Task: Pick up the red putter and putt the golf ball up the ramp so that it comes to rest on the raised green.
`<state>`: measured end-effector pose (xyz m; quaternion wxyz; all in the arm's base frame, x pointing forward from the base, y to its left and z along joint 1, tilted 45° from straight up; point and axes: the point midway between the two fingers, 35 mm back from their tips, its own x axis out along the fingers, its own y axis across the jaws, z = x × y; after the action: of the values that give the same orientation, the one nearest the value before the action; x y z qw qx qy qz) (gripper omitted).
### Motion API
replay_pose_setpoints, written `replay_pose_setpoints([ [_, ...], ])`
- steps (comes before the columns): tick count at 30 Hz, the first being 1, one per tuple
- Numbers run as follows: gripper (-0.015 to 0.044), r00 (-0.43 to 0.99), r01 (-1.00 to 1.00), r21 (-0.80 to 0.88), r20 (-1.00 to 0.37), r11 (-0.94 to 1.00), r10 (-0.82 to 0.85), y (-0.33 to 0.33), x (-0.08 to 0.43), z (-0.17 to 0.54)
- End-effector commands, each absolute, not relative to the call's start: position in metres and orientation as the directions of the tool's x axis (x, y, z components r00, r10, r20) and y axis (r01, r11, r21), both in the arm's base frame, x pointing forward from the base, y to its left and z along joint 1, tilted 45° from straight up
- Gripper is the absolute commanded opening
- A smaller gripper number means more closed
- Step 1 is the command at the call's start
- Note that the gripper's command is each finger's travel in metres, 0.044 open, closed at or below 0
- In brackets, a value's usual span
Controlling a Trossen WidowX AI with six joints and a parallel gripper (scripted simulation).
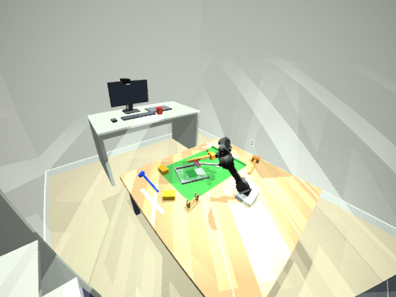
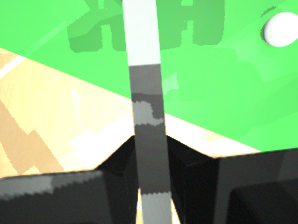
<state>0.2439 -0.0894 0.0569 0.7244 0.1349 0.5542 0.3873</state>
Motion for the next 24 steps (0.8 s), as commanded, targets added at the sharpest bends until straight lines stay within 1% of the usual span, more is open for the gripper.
replay_pose_setpoints([
  [1,0.0,0.08,-0.201,0.673,-0.713,0.712,0.696,-0.115,0.229,0.034],
  [7,0.0,0.063,0.069,0.69,-0.724,0.72,0.687,-0.142,0.206,0.008],
  [13,0.0,0.043,0.324,0.661,-0.725,0.677,0.687,-0.162,0.179,-0.018],
  [15,0.0,0.041,0.352,0.655,-0.725,0.669,0.688,-0.164,0.176,-0.02],
  [24,0.0,0.041,0.352,0.655,-0.725,0.669,0.688,-0.162,0.176,-0.022],
])
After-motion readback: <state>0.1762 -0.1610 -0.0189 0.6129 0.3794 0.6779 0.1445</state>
